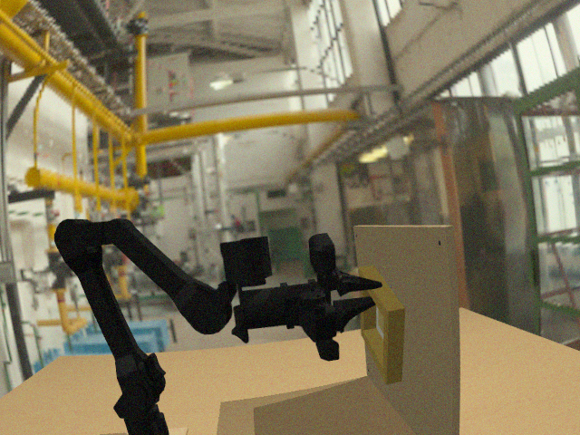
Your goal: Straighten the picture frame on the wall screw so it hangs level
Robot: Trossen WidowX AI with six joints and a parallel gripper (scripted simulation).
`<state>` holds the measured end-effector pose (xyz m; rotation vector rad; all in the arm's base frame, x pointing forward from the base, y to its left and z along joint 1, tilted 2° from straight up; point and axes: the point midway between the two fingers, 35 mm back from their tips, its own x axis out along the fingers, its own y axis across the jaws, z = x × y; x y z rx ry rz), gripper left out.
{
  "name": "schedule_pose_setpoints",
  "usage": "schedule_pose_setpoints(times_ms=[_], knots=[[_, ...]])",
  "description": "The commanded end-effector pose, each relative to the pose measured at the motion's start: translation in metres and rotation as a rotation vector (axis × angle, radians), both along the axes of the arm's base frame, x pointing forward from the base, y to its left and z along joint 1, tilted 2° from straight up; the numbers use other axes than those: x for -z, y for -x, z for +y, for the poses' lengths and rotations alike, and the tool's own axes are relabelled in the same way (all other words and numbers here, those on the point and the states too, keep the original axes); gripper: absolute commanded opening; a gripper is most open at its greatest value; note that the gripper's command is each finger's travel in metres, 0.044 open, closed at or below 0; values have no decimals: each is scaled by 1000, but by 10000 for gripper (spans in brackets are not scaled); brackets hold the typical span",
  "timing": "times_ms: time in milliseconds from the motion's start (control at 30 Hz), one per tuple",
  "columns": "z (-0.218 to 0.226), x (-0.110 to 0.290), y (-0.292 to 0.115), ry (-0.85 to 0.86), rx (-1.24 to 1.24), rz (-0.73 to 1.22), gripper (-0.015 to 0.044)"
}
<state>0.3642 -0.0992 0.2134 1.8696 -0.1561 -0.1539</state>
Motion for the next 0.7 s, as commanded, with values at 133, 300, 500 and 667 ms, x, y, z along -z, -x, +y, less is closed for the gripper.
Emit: schedule_pose_setpoints(times_ms=[133,300,500,667], knots=[[-2,-5,0,2,3,-8,0],[-2,-7,0,2,3,-8,0],[-2,-7,0,2,3,-8,0],[-3,-8,0,2,3,-8,0]])
